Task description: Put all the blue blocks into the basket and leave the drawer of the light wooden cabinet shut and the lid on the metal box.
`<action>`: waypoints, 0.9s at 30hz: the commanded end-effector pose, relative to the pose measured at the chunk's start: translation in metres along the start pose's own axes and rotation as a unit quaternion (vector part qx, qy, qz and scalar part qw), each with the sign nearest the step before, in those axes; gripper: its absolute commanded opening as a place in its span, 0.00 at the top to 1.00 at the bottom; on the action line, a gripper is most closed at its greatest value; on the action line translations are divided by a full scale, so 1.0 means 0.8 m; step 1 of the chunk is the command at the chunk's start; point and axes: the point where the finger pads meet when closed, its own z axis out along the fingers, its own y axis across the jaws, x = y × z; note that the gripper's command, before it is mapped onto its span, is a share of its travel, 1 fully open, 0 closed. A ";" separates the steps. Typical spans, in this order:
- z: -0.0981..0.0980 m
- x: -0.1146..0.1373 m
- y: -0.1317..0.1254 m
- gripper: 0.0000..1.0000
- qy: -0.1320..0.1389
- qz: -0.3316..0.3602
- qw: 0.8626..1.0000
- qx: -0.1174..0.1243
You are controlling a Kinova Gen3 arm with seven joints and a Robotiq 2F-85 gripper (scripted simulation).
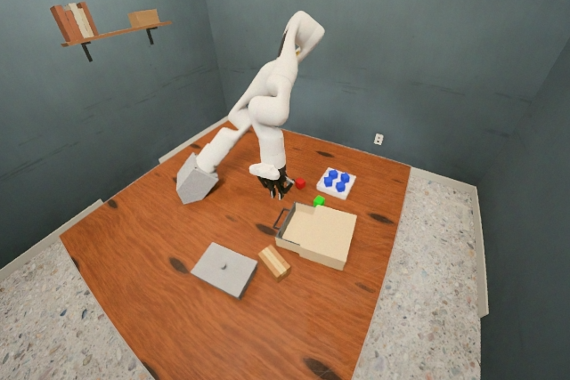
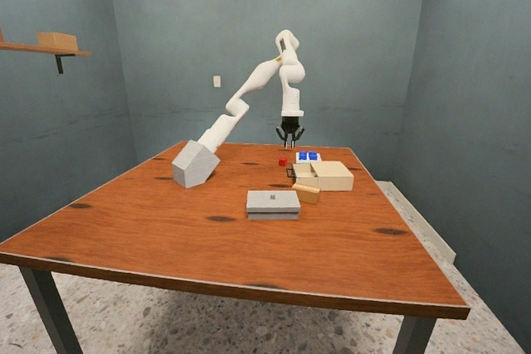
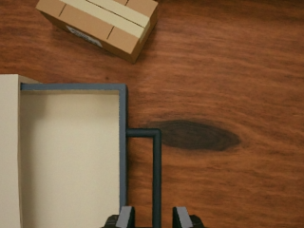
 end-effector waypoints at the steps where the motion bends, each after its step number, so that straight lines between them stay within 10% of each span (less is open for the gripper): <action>1: 0.000 0.003 0.004 0.70 0.003 -0.002 1.000 -0.003; 27: 0.006 0.002 0.005 0.70 0.002 -0.002 1.000 -0.003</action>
